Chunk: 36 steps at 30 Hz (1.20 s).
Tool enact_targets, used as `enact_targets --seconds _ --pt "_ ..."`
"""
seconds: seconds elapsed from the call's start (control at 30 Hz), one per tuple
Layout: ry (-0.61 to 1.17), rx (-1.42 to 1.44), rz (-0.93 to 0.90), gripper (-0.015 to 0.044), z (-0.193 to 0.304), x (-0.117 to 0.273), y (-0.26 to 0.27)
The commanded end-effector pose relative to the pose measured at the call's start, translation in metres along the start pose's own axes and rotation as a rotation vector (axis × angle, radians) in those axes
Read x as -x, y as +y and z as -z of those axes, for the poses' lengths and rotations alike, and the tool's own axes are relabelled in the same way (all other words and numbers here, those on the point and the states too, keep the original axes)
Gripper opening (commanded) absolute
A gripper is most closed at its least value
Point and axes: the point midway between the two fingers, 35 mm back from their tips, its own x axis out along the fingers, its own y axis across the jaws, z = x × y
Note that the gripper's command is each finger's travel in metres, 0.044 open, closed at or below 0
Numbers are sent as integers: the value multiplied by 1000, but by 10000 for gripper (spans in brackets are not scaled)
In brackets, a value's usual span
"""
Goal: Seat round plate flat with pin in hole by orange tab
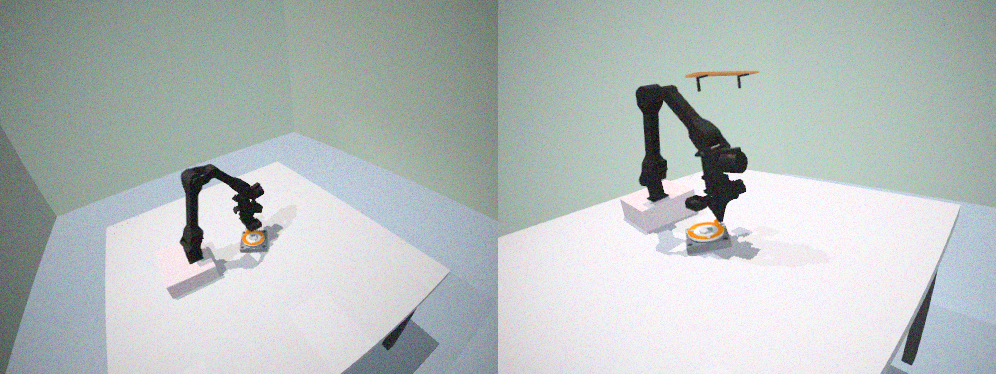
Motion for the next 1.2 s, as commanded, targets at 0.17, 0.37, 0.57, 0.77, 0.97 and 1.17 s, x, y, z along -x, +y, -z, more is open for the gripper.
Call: enact_targets --seconds 0.17,0.37,0.57,0.77,0.97,1.17 --pt "10 -5 1 0 13 0 -1" --pt "11 -5 1 0 21 1 -2" --pt "11 -4 2 0 28 1 -5" --pt "12 -4 2 0 34 2 -8" --pt "12 -4 2 0 37 2 -10" --pt "12 -4 2 0 40 2 -13"
